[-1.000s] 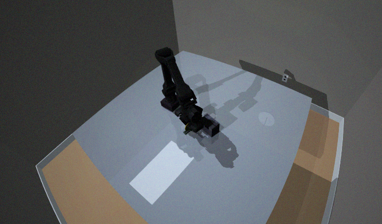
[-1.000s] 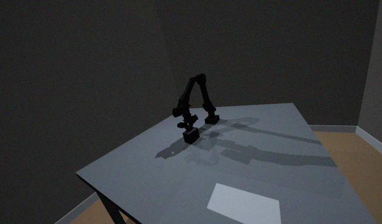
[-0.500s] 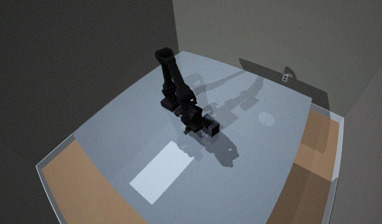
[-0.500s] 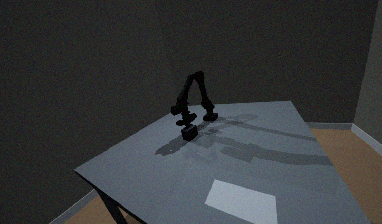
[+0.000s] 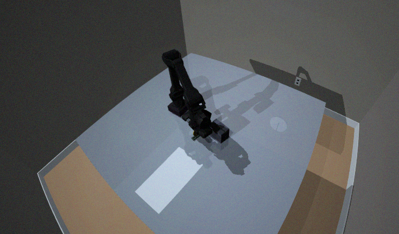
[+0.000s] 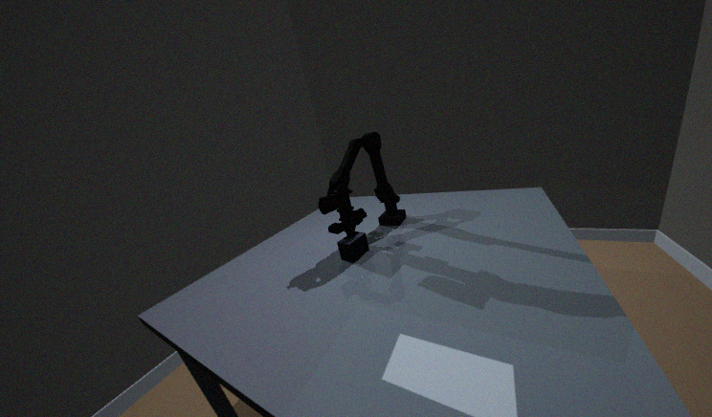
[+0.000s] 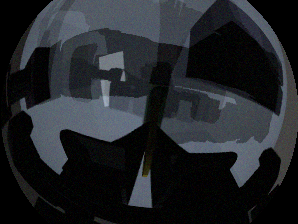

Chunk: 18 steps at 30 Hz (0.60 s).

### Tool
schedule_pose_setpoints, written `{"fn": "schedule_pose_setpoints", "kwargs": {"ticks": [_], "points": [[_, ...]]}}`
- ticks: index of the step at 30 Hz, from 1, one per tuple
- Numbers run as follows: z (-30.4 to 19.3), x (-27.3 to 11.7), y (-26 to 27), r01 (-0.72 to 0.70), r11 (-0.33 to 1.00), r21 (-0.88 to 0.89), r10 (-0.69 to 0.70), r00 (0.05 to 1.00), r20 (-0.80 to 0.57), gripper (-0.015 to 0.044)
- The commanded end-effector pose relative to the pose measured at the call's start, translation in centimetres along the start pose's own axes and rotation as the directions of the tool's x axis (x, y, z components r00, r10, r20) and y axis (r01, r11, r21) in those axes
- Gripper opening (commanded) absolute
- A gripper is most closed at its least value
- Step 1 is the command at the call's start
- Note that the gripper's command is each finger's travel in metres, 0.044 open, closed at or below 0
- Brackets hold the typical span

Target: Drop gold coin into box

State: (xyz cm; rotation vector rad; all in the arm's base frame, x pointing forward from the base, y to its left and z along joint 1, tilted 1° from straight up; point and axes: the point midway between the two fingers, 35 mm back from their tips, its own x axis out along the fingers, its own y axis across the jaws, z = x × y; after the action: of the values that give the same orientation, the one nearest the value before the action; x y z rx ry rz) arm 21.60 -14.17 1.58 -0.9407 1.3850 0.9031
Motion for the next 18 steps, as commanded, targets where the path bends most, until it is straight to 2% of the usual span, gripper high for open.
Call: {"fn": "schedule_pose_setpoints", "kwargs": {"ticks": [1, 18], "points": [[0.0, -1.4, -0.5, 0.015, 1.000, 0.001, -0.015, 1.000, 0.000, 0.0000], [0.0, -5.6, -0.6, 0.015, 1.000, 0.001, -0.015, 1.000, 0.000, 0.0000]]}}
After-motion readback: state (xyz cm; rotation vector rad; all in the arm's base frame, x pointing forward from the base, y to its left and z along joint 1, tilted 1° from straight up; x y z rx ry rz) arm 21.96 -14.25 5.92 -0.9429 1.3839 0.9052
